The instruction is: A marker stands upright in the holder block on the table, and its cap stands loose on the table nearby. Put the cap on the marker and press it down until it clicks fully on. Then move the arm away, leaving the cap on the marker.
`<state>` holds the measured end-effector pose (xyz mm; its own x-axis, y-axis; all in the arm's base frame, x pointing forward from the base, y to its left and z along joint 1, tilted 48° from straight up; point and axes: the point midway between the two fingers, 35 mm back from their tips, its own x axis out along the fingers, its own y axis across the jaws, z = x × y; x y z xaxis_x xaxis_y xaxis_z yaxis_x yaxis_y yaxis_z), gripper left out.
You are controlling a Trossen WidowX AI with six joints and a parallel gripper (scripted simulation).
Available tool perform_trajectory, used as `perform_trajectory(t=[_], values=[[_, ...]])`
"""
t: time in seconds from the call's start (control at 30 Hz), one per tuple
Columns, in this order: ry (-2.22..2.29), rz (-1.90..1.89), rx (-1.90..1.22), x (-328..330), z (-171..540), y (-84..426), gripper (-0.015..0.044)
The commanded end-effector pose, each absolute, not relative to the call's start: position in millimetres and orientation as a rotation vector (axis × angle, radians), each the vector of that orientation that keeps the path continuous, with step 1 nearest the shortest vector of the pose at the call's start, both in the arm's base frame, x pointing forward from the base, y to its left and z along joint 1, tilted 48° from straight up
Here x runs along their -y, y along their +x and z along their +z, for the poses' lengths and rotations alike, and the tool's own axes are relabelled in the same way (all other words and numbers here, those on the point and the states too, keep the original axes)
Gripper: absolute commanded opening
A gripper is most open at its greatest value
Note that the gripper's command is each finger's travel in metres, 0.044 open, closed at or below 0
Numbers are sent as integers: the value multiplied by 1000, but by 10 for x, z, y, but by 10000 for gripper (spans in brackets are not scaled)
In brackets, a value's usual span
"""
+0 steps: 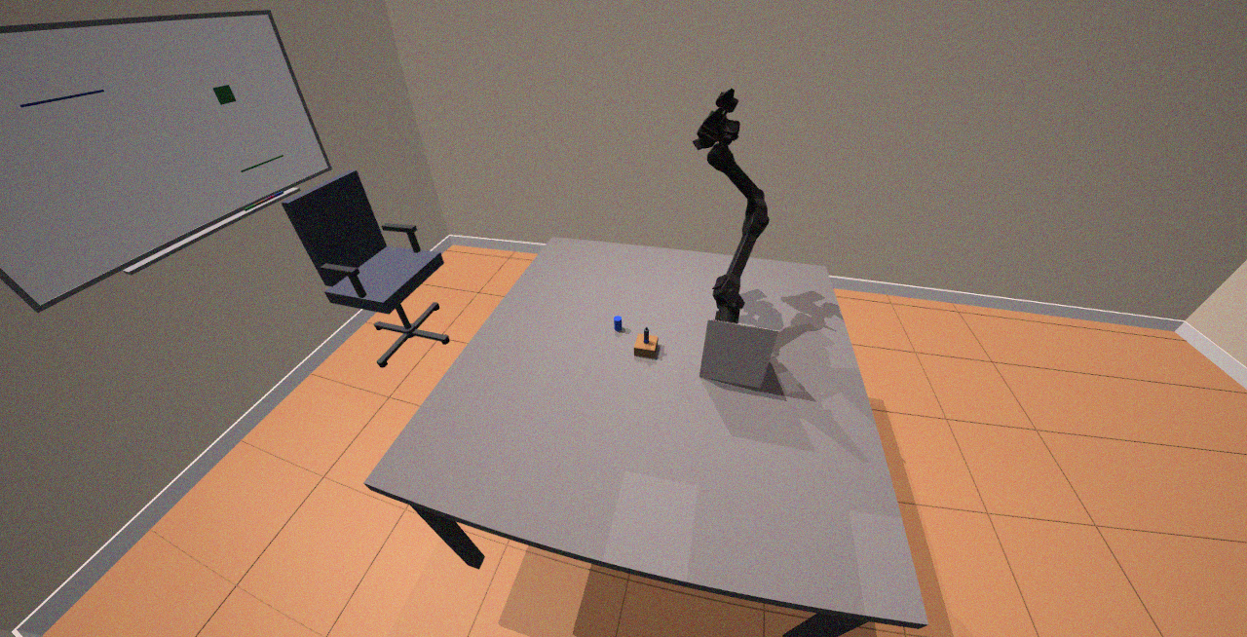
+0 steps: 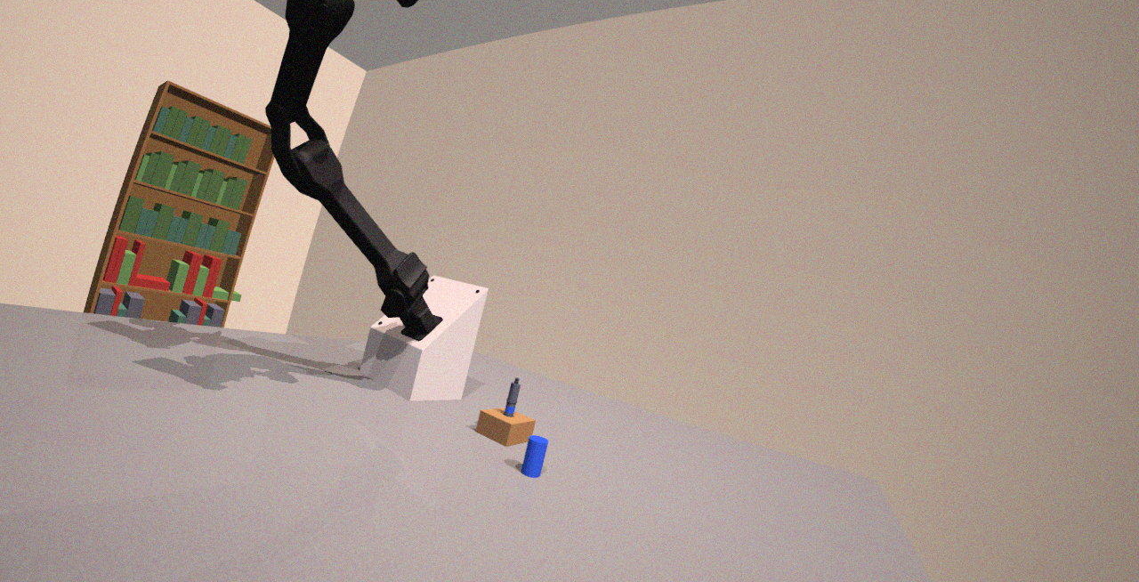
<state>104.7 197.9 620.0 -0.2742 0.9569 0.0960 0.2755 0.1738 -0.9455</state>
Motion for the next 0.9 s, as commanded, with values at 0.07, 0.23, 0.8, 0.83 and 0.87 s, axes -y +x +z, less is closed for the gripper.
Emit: perform_trajectory(t=[0.07, 0.23, 0.8, 0.83, 0.87], values=[[-1144, 1140, 1619, -2005, 6194, 1171, 321], [-940, 1153, 1271, -2103, 6091, 1809, 237], [-226, 897, 21, -2126, 4424, 4057, 237], [-193, 862, -46, -2097, 4276, 4148, 237], [-161, 825, -111, -2064, 4125, 4231, 237]])
